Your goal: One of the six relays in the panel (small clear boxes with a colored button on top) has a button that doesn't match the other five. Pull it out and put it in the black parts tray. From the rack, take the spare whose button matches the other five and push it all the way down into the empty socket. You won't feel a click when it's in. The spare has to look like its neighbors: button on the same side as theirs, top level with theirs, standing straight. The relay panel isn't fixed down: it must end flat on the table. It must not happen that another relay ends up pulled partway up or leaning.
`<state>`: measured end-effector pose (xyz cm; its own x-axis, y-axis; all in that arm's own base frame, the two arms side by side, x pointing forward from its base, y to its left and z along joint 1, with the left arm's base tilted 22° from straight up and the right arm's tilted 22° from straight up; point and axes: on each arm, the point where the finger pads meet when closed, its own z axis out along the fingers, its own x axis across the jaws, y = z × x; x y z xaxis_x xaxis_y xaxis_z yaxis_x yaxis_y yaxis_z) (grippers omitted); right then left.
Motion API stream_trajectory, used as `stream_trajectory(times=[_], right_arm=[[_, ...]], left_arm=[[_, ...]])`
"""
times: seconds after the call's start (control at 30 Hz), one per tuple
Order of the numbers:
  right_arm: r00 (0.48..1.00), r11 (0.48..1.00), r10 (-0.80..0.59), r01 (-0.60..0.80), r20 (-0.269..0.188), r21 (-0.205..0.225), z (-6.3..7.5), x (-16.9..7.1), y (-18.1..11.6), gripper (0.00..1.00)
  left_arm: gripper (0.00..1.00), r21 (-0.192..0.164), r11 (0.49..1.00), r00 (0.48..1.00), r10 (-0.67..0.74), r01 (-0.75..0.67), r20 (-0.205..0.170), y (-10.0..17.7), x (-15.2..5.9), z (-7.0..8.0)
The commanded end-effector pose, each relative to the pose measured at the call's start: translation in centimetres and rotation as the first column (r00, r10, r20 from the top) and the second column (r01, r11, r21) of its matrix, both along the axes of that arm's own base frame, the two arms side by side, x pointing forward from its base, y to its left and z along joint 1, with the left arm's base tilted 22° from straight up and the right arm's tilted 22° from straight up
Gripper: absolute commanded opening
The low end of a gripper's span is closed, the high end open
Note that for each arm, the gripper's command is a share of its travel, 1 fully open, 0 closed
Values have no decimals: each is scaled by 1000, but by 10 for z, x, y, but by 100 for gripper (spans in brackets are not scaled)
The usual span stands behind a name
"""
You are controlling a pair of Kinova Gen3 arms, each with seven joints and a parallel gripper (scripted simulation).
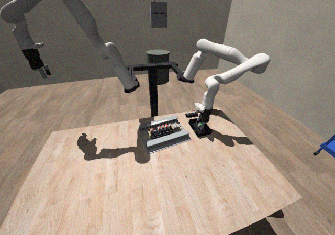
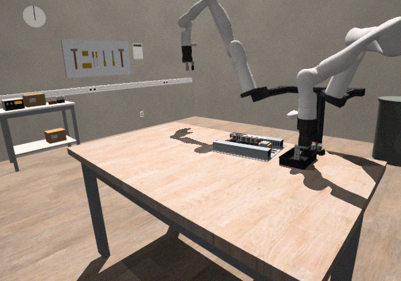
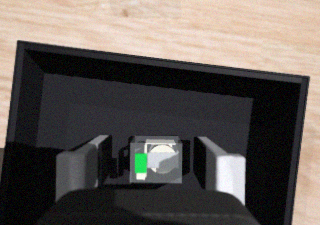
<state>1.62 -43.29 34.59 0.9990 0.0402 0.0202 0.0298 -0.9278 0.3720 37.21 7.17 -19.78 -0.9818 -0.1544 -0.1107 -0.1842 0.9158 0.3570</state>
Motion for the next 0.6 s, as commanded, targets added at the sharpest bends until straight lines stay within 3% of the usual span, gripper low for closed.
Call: stream_trajectory(times=[0.0,0.57], right_arm=[[1000,1000,0,0,1,-1,1,0,0,100],[1000,1000,0,0,1,-1,1,0,0,100]], left_arm=[[100,0,1000,1000,-1,1,1,-1,1,1],[100,0,1000,1000,-1,1,1,-2,0,5]])
